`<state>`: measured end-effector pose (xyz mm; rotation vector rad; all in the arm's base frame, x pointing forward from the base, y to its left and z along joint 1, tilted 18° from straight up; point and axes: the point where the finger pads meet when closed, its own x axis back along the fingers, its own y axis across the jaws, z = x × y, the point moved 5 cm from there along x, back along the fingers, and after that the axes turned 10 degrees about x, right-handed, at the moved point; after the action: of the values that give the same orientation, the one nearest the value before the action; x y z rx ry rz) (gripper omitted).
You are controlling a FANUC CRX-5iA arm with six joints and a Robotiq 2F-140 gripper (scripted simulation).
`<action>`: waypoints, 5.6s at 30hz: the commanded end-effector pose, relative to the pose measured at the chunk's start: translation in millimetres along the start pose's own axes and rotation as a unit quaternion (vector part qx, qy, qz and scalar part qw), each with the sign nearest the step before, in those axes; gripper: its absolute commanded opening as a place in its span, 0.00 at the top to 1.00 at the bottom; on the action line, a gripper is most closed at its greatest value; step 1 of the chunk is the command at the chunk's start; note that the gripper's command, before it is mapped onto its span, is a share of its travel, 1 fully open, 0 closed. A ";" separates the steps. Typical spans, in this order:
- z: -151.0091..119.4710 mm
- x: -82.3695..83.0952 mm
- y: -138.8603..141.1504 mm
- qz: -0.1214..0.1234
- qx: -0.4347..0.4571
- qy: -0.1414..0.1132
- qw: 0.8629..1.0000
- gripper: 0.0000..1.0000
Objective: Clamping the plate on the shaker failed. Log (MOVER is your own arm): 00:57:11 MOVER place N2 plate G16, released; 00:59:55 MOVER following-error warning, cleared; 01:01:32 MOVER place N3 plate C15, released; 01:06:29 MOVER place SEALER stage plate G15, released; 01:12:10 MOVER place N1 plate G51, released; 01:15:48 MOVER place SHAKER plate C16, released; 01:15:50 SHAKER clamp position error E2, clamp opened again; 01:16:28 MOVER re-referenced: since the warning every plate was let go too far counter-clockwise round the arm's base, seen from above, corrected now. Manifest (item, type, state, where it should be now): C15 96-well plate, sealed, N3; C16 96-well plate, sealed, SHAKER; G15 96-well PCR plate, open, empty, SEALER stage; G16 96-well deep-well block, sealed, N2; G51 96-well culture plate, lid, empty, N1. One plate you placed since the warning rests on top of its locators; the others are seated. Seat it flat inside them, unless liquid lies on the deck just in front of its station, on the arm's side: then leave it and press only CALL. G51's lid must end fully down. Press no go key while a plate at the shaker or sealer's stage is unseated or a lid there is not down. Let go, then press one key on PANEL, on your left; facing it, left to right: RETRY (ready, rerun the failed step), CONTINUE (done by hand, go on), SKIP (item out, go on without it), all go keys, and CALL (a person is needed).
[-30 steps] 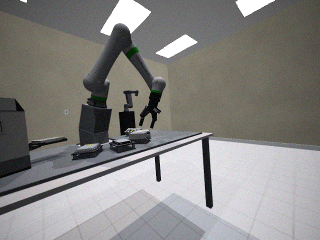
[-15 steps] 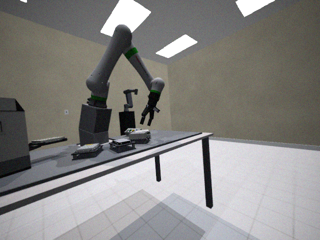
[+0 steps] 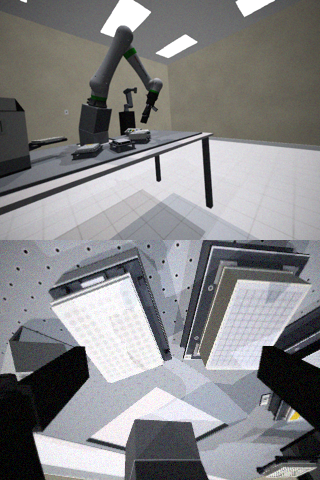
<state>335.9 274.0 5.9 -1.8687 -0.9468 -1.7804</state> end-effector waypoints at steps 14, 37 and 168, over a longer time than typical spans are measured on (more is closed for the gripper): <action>-29.2 10.5 -54.7 -0.006 0.149 -0.013 0.989 0.00; -29.3 10.5 -54.7 -0.006 0.149 -0.013 0.989 0.00; -23.5 -1.8 -54.4 0.042 0.168 -0.012 0.985 0.00</action>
<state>279.1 295.4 0.7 -1.6912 -1.1005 -1.4696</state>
